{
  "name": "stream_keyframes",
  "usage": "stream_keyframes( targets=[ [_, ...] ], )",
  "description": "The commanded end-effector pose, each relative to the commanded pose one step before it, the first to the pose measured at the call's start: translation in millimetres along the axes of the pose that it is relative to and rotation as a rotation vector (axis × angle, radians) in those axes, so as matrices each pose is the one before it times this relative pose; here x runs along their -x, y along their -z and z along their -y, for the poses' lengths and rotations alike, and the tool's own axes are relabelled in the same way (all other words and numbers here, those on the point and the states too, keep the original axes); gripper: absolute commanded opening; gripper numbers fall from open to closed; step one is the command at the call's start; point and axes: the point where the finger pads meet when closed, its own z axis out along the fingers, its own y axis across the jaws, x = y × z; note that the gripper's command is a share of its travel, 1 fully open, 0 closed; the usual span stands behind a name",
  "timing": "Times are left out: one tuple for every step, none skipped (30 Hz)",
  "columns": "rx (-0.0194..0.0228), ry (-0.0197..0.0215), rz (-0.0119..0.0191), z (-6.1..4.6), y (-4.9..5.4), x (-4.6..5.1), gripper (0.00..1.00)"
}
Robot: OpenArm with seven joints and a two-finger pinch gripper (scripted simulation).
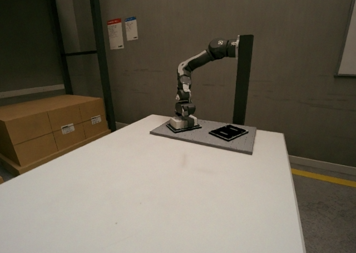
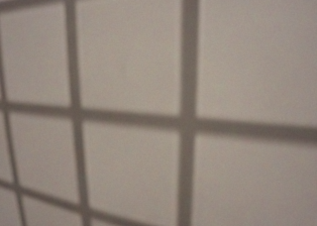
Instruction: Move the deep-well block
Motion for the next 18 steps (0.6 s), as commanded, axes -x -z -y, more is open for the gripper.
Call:
stream_keyframes(
  targets=[
    [0.0081,-0.00109,0.00513,-1.43,1.19,1.411,0.77],
    [0.0,0.0,0.0,0.0,0.0,0.0,0.77],
    [0.0,0.0,0.0,0.0,0.0,0.0,0.77],
    [0.00021,-0.00045,0.00043,-0.75,0.63,0.645,0.77],
    [0.00021,-0.00045,0.00043,-0.75,0.63,0.645,0.77],
    [0.00021,-0.00045,0.00043,-0.75,0.63,0.645,0.77],
    [0.00021,-0.00045,0.00043,-0.75,0.63,0.645,0.77],
    [0.00021,-0.00045,0.00043,-0.75,0.63,0.645,0.77],
    [0.0,0.0,0.0,0.0,0.0,0.0,0.77],
    [0.0,0.0,0.0,0.0,0.0,0.0,0.77],
    [0.0,0.0,0.0,0.0,0.0,0.0,0.77],
    [0.0,0.0,0.0,0.0,0.0,0.0,0.77],
    [0.0,0.0,0.0,0.0,0.0,0.0,0.77],
    [0.0,0.0,0.0,0.0,0.0,0.0,0.77],
    [0.0,0.0,0.0,0.0,0.0,0.0,0.77],
    [0.0,0.0,0.0,0.0,0.0,0.0,0.77],
    [0.0,0.0,0.0,0.0,0.0,0.0,0.77],
    [0.0,0.0,0.0,0.0,0.0,0.0,0.77]
  ],
)
